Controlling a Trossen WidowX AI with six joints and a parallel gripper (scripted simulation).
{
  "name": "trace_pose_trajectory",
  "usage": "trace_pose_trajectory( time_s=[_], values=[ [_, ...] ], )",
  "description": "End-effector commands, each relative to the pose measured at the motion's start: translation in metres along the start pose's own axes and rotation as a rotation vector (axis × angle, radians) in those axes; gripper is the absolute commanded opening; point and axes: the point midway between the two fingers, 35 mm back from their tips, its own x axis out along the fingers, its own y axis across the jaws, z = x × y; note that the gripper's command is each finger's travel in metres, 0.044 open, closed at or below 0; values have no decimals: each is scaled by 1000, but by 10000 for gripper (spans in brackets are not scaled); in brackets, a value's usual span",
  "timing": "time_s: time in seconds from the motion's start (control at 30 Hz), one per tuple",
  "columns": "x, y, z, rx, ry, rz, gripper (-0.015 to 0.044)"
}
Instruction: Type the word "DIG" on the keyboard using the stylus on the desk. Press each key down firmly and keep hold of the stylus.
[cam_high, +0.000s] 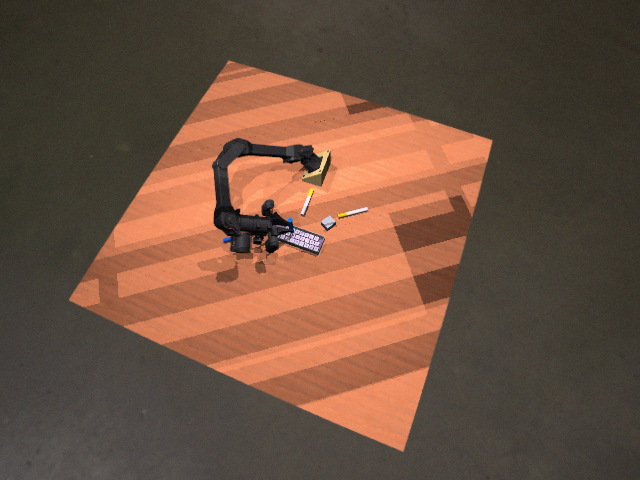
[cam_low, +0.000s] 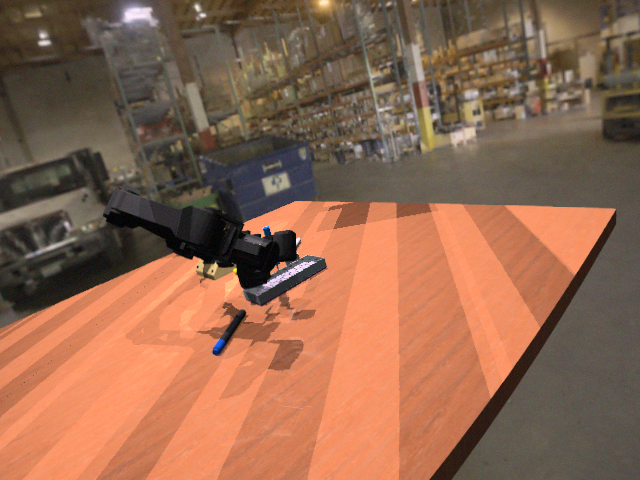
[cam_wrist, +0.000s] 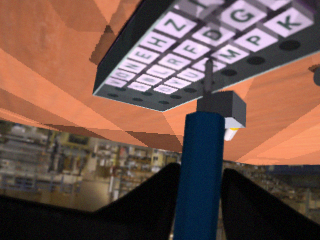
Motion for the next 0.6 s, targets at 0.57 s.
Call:
trace_pose_trajectory(
  time_s=[0.57],
  values=[
    [5,-1,5,-3,0,-9,81]
  ],
)
